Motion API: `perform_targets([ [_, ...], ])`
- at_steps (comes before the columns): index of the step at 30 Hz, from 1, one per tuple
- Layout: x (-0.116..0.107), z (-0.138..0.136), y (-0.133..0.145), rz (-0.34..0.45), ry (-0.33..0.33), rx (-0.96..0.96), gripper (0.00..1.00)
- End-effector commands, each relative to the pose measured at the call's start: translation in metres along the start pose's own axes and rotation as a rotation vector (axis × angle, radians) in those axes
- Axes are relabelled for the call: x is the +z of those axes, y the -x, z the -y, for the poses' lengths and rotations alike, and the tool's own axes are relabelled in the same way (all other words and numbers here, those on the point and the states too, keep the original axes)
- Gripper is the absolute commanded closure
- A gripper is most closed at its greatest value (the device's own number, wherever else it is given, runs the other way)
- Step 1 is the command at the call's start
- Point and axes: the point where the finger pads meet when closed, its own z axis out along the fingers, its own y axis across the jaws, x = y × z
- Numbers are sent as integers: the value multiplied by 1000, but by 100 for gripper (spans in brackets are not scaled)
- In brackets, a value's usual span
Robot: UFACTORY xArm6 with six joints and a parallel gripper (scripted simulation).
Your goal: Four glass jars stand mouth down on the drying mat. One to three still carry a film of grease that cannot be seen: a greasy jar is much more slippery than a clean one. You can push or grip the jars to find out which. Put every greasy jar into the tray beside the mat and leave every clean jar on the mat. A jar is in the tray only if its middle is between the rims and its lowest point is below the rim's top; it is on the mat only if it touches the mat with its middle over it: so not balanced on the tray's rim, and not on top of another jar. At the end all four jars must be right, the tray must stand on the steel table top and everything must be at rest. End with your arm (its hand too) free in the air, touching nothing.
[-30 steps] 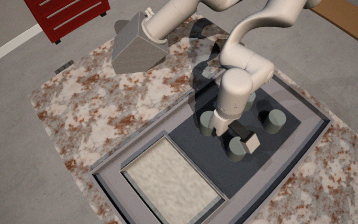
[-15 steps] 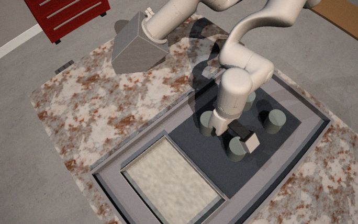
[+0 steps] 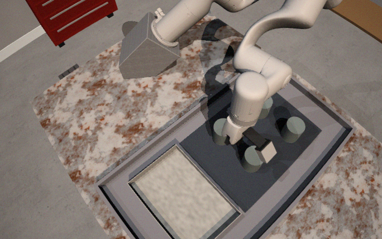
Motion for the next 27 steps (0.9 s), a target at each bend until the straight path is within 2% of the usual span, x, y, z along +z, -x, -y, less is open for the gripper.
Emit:
perform_targets([
  [1,-1,0,0,-2,2,-1,100],
  [27,-1,0,3,-2,2,-1,100],
])
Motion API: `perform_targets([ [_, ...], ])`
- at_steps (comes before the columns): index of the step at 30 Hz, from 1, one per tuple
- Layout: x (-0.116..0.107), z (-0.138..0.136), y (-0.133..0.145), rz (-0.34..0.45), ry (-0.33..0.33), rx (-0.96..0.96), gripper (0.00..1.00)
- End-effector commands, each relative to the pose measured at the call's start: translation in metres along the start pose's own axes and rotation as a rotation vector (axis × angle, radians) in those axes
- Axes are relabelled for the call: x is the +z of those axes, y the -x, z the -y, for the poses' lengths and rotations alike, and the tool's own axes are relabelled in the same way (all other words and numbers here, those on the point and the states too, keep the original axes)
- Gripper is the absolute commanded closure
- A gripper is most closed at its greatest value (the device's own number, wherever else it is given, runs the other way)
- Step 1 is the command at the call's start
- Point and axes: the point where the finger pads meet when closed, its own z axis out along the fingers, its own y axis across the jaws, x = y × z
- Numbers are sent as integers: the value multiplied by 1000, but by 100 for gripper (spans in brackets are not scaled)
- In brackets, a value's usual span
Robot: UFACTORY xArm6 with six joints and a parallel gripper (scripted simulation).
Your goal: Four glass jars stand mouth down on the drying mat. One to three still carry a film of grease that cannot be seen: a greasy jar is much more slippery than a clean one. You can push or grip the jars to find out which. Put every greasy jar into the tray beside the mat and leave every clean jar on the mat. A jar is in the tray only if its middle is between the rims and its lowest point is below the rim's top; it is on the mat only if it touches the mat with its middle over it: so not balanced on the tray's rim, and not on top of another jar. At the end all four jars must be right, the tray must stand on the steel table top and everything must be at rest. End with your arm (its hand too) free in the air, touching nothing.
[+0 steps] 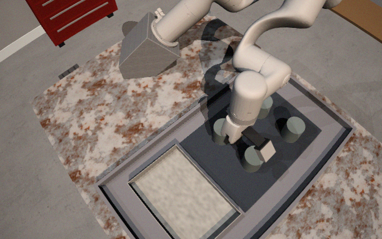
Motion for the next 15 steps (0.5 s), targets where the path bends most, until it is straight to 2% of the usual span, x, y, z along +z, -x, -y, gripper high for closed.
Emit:
perform_targets([
  [1,-1,0,-1,-2,2,-1,100],
  [15,-1,0,1,-2,2,-1,100],
])
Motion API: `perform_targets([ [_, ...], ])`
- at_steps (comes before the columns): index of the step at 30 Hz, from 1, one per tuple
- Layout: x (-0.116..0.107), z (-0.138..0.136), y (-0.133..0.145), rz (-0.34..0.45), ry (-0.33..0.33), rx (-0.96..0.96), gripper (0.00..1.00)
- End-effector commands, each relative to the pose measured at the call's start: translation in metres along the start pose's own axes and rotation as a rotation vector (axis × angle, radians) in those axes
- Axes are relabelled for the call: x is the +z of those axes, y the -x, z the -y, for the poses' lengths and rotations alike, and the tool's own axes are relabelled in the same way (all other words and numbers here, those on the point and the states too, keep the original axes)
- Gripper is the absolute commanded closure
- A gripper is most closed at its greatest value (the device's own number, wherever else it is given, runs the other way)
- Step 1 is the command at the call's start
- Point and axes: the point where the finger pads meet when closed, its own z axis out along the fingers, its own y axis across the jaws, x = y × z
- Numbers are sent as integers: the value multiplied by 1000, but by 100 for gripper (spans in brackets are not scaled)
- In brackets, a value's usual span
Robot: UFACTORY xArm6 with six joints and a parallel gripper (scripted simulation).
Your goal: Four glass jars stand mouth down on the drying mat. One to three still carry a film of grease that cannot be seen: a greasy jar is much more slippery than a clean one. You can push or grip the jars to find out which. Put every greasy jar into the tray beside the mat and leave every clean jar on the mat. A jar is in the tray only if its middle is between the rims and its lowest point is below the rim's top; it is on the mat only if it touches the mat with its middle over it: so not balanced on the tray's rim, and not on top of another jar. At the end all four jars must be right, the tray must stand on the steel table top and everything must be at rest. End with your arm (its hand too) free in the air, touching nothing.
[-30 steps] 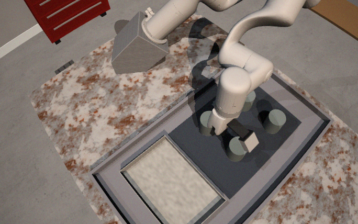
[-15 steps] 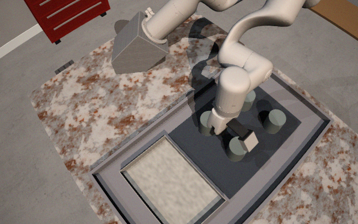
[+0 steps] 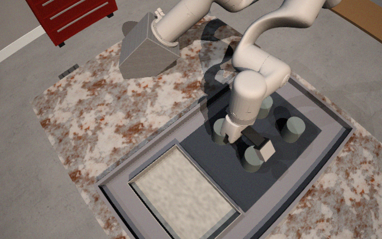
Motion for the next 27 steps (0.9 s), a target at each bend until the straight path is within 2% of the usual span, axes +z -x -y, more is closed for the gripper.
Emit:
perform_targets([
  [1,-1,0,0,-2,2,-1,100],
  [27,-1,0,3,-2,2,-1,100],
])
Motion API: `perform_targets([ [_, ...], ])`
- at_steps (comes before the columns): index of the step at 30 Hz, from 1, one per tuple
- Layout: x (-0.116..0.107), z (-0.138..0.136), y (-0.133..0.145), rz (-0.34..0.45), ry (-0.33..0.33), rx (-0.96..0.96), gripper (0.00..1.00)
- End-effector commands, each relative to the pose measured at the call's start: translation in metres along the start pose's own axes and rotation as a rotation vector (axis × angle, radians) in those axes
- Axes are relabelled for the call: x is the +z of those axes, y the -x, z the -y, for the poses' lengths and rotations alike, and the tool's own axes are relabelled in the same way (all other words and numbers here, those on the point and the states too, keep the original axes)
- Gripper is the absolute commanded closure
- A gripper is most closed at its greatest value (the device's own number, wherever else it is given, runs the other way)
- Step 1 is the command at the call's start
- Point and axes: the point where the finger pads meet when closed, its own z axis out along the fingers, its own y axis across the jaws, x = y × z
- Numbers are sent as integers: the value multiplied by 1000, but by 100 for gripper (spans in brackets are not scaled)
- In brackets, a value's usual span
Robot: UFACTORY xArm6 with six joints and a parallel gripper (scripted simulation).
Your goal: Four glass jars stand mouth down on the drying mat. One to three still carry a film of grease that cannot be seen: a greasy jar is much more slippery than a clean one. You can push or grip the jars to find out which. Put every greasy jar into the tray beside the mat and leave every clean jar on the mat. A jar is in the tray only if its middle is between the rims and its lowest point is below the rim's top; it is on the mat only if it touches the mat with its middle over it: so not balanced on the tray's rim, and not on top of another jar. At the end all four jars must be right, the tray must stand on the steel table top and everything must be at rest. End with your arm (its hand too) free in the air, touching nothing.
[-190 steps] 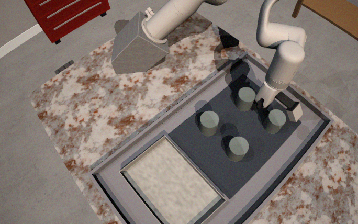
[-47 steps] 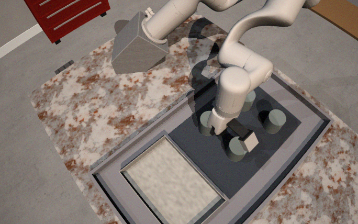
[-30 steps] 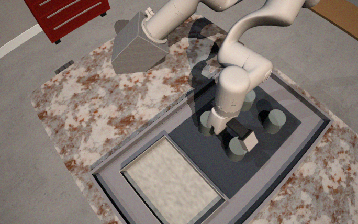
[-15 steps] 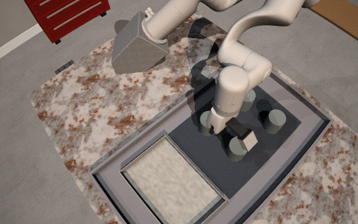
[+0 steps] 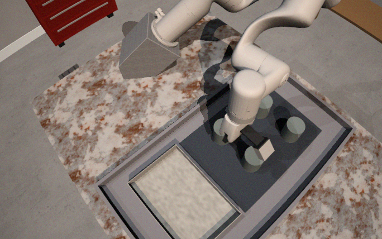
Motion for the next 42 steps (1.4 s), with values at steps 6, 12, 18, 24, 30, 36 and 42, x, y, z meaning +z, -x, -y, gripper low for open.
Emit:
perform_targets([
  [6,-1,0,0,-2,2,-1,100],
  [12,-1,0,1,-2,2,-1,100],
  [18,-2,0,2,-2,2,-1,100],
  [24,-2,0,3,-2,2,-1,100],
  [30,-3,0,3,-2,2,-1,100],
  [36,-3,0,4,-2,2,-1,100],
  [42,-4,0,5,-2,2,-1,100],
])
